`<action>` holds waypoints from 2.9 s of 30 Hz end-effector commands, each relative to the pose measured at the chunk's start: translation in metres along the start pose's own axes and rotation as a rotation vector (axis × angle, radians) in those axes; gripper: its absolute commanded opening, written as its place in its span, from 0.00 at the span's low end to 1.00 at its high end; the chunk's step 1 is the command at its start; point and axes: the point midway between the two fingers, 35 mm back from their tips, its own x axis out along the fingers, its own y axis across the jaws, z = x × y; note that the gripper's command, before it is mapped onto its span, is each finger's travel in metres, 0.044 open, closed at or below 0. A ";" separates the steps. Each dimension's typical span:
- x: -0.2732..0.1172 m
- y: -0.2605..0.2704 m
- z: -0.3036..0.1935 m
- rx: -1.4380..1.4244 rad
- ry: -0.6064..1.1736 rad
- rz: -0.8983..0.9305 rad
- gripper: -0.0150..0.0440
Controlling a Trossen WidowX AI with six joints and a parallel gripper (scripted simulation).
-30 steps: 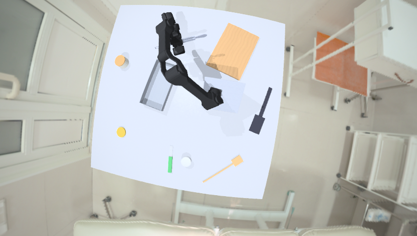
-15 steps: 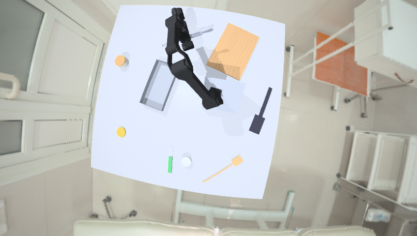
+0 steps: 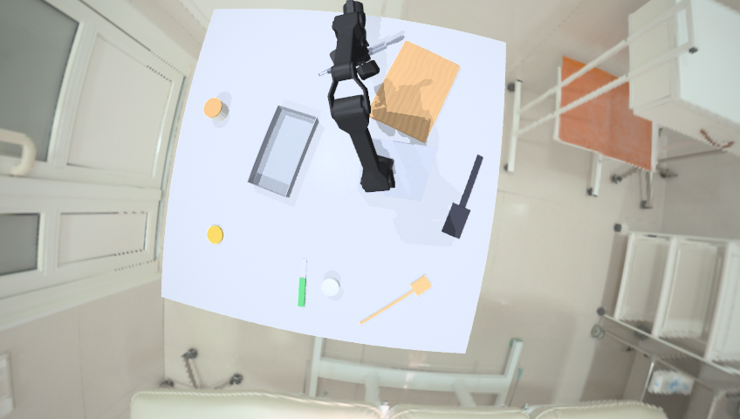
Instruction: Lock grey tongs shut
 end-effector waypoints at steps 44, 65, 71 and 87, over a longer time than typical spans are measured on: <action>0.022 0.122 -0.180 -0.373 0.013 0.045 0.00; 0.046 0.108 -0.184 -0.394 0.323 -0.003 0.00; 0.050 0.107 -0.183 -0.396 0.411 -0.019 0.00; 0.051 0.111 -0.174 -0.391 0.640 -0.064 0.00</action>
